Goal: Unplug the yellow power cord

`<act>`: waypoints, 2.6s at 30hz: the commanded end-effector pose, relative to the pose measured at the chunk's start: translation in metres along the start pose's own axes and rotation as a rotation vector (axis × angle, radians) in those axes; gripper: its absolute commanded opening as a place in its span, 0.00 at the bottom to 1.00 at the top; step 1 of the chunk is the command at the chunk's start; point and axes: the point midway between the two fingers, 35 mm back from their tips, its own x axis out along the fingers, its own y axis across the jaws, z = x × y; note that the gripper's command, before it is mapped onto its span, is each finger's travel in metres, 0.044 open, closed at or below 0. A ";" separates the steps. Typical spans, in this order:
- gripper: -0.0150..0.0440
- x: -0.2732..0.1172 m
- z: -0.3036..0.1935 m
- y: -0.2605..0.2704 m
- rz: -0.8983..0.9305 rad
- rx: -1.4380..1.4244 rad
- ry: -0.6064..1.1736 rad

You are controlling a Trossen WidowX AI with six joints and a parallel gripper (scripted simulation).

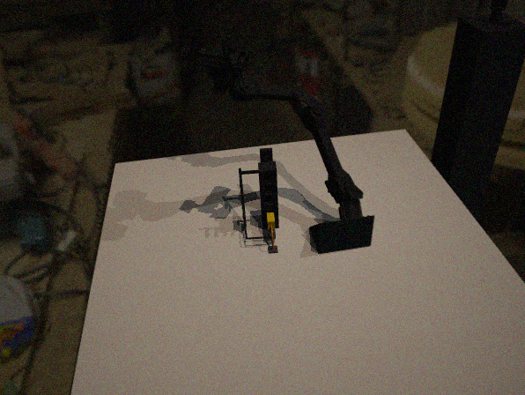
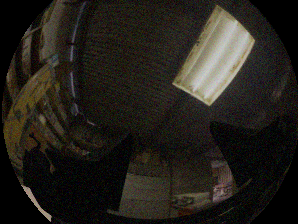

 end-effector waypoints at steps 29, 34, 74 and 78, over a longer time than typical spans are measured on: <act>0.53 -0.193 -0.350 0.113 -0.331 0.309 1.521; 0.53 -0.260 -0.360 0.163 -0.169 0.258 1.878; 0.53 -0.402 -0.285 0.229 0.578 0.013 2.558; 0.53 -0.405 -0.279 0.227 0.578 0.013 2.559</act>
